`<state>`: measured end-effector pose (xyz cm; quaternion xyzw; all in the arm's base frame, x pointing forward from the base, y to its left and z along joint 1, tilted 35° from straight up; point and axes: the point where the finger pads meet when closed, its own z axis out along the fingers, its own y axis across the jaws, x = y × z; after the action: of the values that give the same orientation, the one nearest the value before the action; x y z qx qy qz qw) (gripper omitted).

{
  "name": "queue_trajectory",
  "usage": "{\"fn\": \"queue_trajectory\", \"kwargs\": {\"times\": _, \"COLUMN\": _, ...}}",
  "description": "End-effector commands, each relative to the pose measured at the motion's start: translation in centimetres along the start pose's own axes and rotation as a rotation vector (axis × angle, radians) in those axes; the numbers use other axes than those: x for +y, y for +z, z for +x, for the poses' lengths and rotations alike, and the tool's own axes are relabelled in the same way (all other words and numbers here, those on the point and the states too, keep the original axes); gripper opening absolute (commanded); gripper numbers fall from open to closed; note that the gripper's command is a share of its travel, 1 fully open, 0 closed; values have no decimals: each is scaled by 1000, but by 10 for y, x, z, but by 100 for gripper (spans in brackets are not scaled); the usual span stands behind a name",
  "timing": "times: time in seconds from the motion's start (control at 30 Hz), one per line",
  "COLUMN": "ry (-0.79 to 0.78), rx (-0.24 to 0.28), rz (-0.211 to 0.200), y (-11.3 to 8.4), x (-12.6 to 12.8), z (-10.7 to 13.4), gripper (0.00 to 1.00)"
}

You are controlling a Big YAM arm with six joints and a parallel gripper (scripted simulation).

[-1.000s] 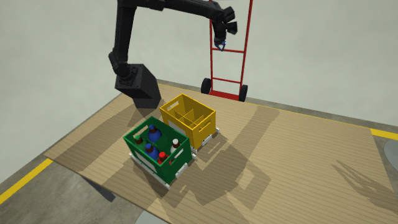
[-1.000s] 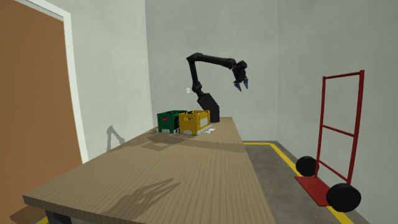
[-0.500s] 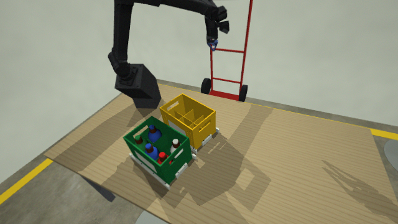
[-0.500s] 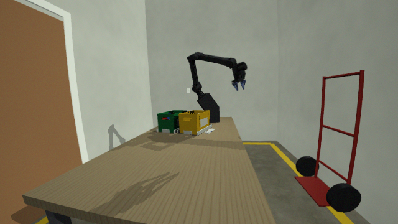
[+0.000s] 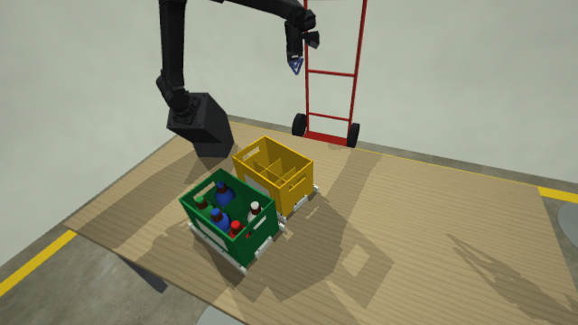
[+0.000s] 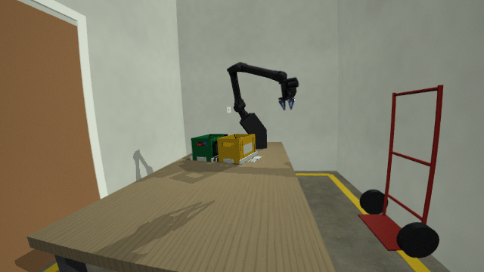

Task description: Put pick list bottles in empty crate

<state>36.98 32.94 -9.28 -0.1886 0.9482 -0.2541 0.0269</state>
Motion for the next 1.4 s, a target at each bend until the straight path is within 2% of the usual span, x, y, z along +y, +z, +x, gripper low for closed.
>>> {"fn": "queue_trajectory", "kwargs": {"times": 0.0, "ry": -25, "rx": -3, "rz": 24, "y": -16, "x": 2, "z": 16, "gripper": 61}}
{"fn": "queue_trajectory", "kwargs": {"times": 0.03, "ry": -69, "rx": 39, "rz": 65, "y": 1, "x": 6, "z": 27, "gripper": 61}}
{"fn": "queue_trajectory", "kwargs": {"times": 0.07, "ry": -84, "rx": 16, "rz": 64, "y": -14, "x": 11, "z": 12, "gripper": 61}}
{"fn": "queue_trajectory", "kwargs": {"times": 0.13, "ry": -84, "rx": 16, "rz": 64, "y": -14, "x": 11, "z": 12, "gripper": 61}}
{"fn": "queue_trajectory", "kwargs": {"times": 0.17, "ry": -97, "rx": 28, "rz": 80, "y": -14, "x": 8, "z": 14, "gripper": 61}}
{"fn": "queue_trajectory", "kwargs": {"times": 0.2, "ry": -91, "rx": 64, "rz": 102, "y": -2, "x": -2, "z": 38, "gripper": 61}}
{"fn": "queue_trajectory", "kwargs": {"times": 0.23, "ry": -80, "rx": 40, "rz": 84, "y": -17, "x": -5, "z": 39, "gripper": 61}}
{"fn": "queue_trajectory", "kwargs": {"times": 0.27, "ry": -88, "rx": 36, "rz": 83, "y": -20, "x": -2, "z": 46, "gripper": 61}}
{"fn": "queue_trajectory", "kwargs": {"times": 0.37, "ry": -81, "rx": 34, "rz": 80, "y": -20, "x": -4, "z": 50, "gripper": 61}}
{"fn": "queue_trajectory", "kwargs": {"times": 0.43, "ry": -71, "rx": 55, "rz": 86, "y": -12, "x": -11, "z": 48, "gripper": 61}}
{"fn": "queue_trajectory", "kwargs": {"times": 0.47, "ry": -61, "rx": 41, "rz": 77, "y": -15, "x": -7, "z": 37, "gripper": 61}}
{"fn": "queue_trajectory", "kwargs": {"times": 0.63, "ry": -56, "rx": 28, "rz": 66, "y": -25, "x": -12, "z": 31, "gripper": 61}}
{"fn": "queue_trajectory", "kwargs": {"times": 0.73, "ry": -58, "rx": 34, "rz": 69, "y": -22, "x": -11, "z": 31, "gripper": 61}}
{"fn": "queue_trajectory", "kwargs": {"times": 0.9, "ry": -53, "rx": 20, "rz": 60, "y": -30, "x": -14, "z": 26, "gripper": 61}}
{"fn": "queue_trajectory", "kwargs": {"times": 1.03, "ry": -65, "rx": 35, "rz": 70, "y": -23, "x": -14, "z": 31, "gripper": 61}}
{"fn": "queue_trajectory", "kwargs": {"times": 1.37, "ry": -67, "rx": 33, "rz": 70, "y": -25, "x": -15, "z": 30, "gripper": 61}}
